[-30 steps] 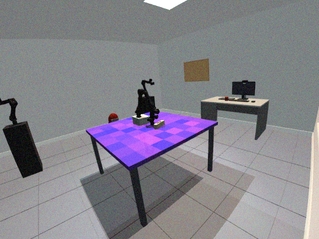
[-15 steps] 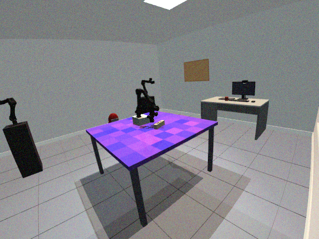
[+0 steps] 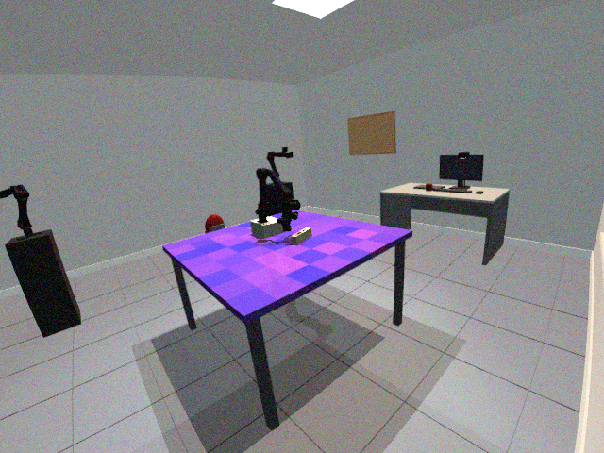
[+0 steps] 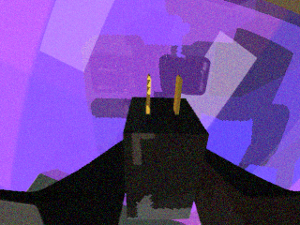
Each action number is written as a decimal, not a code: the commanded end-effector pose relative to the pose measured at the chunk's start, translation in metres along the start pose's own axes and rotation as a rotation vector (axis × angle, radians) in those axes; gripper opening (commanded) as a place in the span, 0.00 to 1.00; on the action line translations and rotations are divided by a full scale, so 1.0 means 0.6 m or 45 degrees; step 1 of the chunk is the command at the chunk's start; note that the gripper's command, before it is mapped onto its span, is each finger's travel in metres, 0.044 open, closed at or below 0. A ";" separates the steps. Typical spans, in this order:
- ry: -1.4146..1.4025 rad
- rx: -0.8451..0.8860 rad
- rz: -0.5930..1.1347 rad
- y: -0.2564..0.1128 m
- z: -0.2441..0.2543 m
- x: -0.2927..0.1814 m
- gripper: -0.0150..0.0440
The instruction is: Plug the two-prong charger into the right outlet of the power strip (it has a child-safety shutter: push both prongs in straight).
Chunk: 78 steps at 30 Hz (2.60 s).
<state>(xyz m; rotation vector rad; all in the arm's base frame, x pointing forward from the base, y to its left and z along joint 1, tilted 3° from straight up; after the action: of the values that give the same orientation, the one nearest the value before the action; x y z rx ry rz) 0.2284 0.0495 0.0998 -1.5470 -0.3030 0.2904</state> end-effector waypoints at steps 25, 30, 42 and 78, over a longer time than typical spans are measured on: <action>0.145 0.009 0.000 0.055 -0.067 0.011 0.25; 0.149 0.009 0.000 0.055 -0.069 0.021 0.25; 0.158 0.010 -0.002 0.055 -0.076 0.044 0.25; 0.173 0.010 -0.005 0.058 -0.084 0.085 0.25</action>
<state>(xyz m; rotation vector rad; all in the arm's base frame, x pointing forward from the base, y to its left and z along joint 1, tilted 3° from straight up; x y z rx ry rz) 0.2945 0.0208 0.0653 -1.5562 -0.2034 0.1855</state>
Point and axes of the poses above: the point midway between the two fingers, 35 mm back from their tips, its own y axis out along the fingers, its own z axis across the jaws, x = y × z, the point moved 9 cm from there along -y, back along the fingers, and after that the axes turned 3 degrees about y, right-handed, at the moved point
